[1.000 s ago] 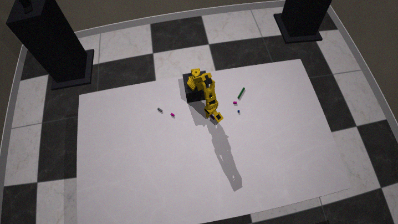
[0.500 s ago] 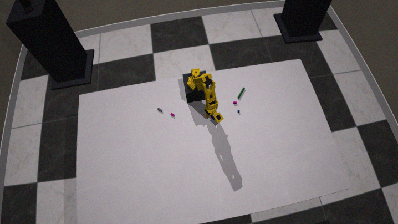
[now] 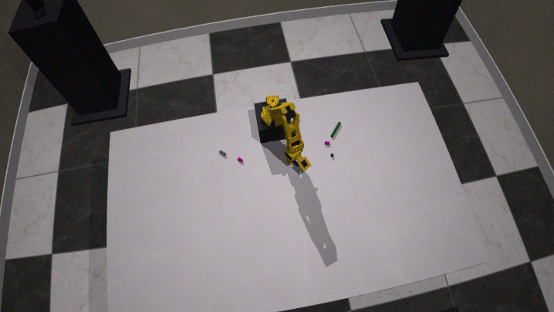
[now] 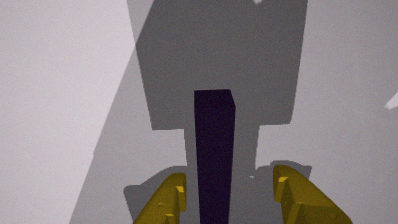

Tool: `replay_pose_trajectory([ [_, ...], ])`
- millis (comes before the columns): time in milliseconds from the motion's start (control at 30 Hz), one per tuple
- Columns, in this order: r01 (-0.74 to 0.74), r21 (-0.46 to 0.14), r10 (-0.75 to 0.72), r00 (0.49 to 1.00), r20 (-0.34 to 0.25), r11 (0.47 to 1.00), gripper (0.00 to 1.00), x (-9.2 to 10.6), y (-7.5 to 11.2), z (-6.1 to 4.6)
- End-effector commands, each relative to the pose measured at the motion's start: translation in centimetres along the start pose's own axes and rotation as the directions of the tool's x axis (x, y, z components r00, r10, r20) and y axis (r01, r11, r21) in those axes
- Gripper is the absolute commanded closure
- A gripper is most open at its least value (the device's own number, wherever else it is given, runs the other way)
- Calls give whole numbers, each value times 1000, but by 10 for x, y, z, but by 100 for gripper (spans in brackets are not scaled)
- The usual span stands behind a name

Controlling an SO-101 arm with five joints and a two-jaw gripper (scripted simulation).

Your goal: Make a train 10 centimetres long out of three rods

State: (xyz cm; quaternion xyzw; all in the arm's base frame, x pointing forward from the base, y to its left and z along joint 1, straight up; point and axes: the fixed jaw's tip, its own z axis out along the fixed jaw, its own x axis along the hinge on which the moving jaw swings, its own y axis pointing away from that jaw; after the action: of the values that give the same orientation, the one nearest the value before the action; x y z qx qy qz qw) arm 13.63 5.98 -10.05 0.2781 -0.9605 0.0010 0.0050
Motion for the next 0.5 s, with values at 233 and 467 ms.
replay_pose_trajectory([
  [233, 4, -1, -4, 1000, 3, 1000, 86, -1, 1, 1],
  [467, 4, -1, -4, 1000, 3, 1000, 90, -1, 1, 1],
])
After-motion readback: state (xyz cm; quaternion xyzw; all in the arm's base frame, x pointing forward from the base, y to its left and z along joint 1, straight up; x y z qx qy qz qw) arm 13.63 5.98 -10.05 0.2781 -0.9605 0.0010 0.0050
